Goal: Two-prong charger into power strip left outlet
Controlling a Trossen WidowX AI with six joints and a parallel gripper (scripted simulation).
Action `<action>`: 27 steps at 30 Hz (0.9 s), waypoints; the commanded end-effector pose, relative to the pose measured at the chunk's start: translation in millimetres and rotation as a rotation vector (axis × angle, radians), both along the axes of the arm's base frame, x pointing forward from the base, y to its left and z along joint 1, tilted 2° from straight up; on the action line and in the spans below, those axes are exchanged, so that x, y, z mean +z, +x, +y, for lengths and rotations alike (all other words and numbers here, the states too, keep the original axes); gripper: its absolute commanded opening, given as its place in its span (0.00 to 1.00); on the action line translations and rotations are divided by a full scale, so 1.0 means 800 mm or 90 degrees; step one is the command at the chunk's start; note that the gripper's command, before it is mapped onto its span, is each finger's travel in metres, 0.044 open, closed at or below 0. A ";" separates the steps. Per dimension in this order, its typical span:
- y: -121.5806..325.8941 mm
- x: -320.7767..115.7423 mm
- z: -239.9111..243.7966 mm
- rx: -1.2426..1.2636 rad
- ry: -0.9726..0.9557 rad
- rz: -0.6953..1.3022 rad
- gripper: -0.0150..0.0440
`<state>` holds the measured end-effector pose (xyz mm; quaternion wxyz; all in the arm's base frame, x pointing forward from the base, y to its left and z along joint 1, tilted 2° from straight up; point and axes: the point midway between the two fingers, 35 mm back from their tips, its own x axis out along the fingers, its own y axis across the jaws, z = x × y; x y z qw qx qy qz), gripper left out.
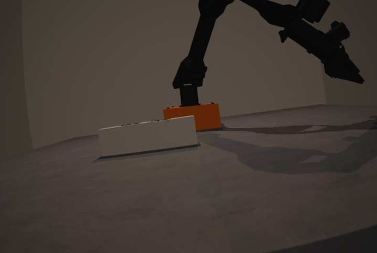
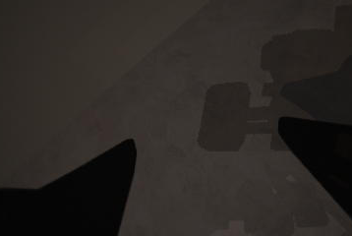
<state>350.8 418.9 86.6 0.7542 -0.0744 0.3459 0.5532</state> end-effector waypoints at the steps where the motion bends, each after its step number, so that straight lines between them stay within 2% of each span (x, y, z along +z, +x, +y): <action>1: 0.014 -0.009 -0.033 -0.038 -0.033 0.011 1.00; 14: 0.049 -0.021 -0.139 -0.152 -0.117 0.043 1.00; 27: 0.059 -0.032 -0.245 -0.250 -0.202 0.081 1.00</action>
